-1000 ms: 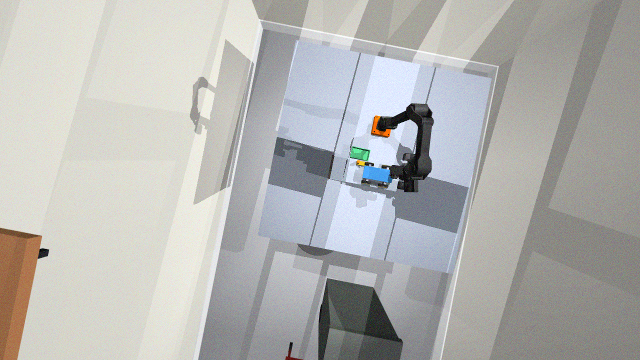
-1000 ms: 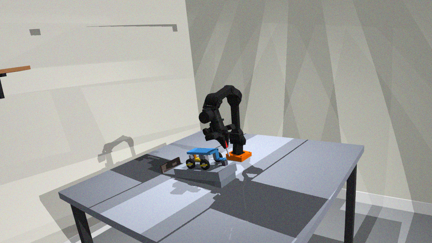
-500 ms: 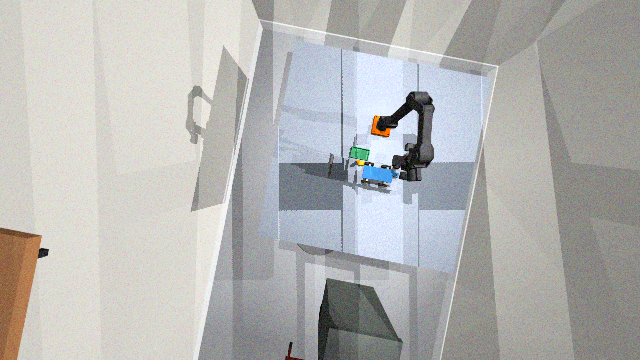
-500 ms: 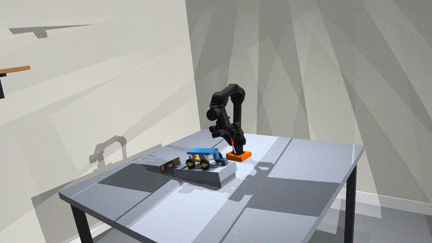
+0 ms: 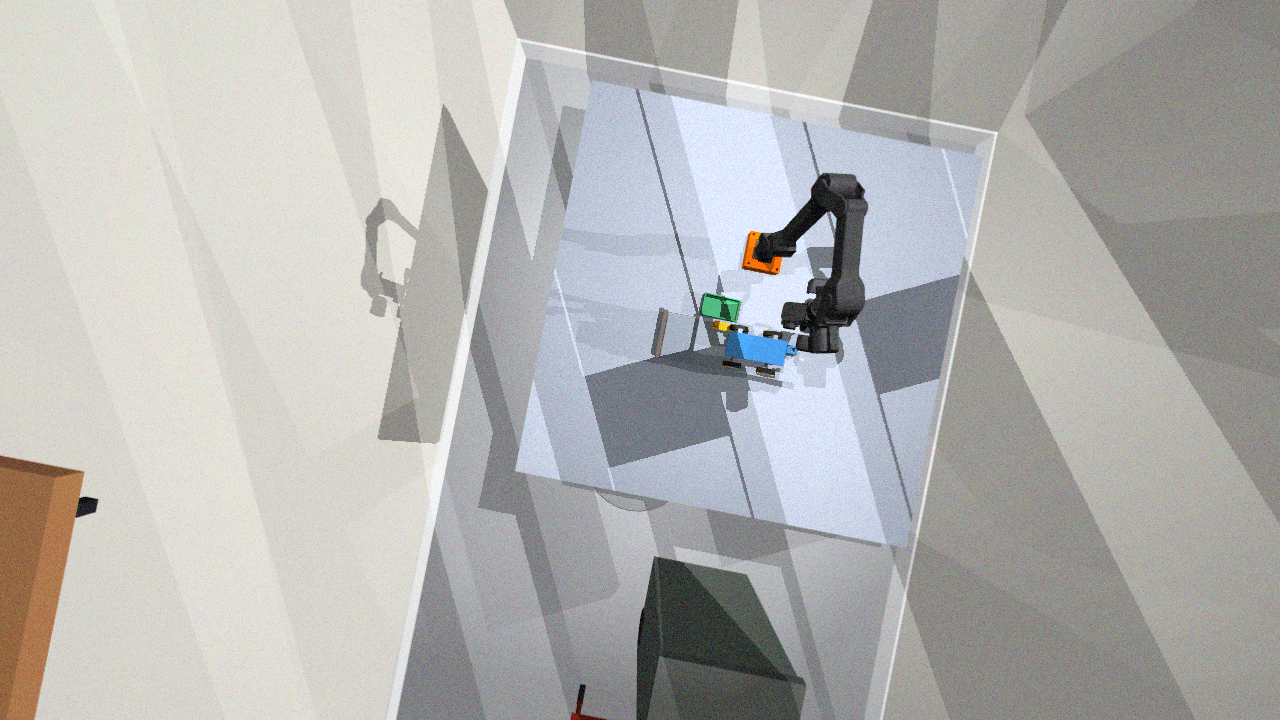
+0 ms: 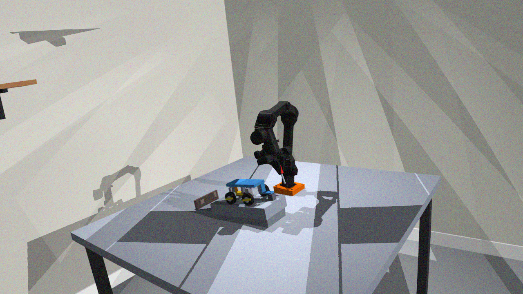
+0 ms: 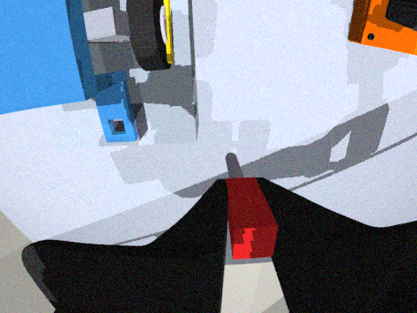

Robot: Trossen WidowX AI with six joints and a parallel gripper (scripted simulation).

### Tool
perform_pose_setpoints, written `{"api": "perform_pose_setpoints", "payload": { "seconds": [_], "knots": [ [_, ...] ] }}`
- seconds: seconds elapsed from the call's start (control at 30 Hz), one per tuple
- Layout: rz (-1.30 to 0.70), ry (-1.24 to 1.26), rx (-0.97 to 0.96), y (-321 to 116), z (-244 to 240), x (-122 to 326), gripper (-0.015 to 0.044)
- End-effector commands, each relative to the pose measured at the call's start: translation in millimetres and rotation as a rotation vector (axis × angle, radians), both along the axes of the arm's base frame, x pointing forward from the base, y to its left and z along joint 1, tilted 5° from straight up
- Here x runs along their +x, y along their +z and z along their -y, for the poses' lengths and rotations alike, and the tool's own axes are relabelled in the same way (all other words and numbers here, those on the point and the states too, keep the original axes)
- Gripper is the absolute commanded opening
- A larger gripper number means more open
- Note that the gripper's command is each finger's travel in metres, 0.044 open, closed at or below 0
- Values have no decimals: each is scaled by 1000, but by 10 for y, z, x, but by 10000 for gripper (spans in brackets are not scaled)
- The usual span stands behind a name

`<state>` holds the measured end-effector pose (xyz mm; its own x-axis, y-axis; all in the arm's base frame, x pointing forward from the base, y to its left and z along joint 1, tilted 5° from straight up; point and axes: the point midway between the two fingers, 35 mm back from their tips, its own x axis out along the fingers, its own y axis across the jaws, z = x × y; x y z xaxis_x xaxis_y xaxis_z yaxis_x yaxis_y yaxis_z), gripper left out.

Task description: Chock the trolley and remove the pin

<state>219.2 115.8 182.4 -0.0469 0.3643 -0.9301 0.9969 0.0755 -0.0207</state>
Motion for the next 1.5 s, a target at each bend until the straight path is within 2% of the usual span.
{"api": "perform_pose_setpoints", "payload": {
  "seconds": [0.0, 1.47],
  "knots": [
    [2, 0, 3, -32, 129, 2, 0],
    [2, 0, -14, -428, 1764, 105, 0]
  ]
}}
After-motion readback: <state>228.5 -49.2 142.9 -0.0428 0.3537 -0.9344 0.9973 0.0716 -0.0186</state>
